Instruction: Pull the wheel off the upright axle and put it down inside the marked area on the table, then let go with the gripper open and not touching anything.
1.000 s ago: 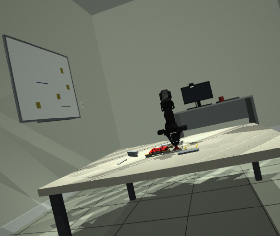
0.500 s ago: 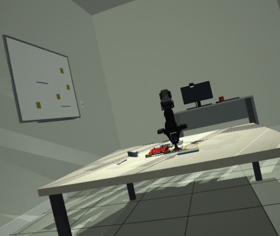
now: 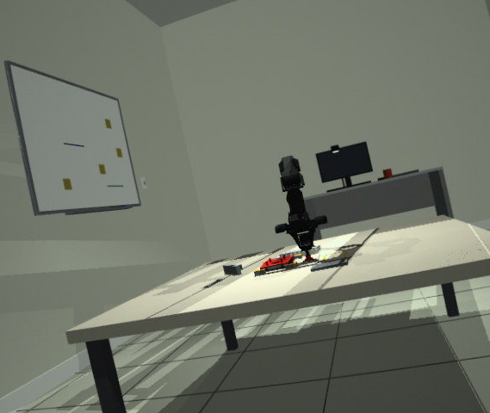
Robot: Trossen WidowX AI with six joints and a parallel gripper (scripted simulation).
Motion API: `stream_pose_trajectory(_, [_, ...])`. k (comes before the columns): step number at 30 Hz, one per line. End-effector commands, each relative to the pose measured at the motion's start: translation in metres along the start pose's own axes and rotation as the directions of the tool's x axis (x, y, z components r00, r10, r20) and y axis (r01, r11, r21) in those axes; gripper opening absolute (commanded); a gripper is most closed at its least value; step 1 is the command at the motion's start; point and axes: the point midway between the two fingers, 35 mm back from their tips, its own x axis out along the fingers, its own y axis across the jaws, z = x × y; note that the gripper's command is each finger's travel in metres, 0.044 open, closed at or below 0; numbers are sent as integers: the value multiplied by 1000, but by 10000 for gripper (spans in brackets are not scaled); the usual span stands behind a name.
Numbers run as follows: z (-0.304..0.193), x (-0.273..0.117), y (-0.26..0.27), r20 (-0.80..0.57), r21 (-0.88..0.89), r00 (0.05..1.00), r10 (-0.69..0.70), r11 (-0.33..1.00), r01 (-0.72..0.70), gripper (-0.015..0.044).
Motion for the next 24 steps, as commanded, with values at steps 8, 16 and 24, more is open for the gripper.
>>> stream_pose_trajectory(8, [1, -7, 0, 7, 1, 1000, 3, 1000, -3, 0])
stream_pose_trajectory(16, [1, -9, 0, 7, 1, 1000, 3, 1000, -3, 0])
stream_pose_trajectory(24, [1, -12, 0, 7, 2, 1000, 4, 1000, -4, 0])
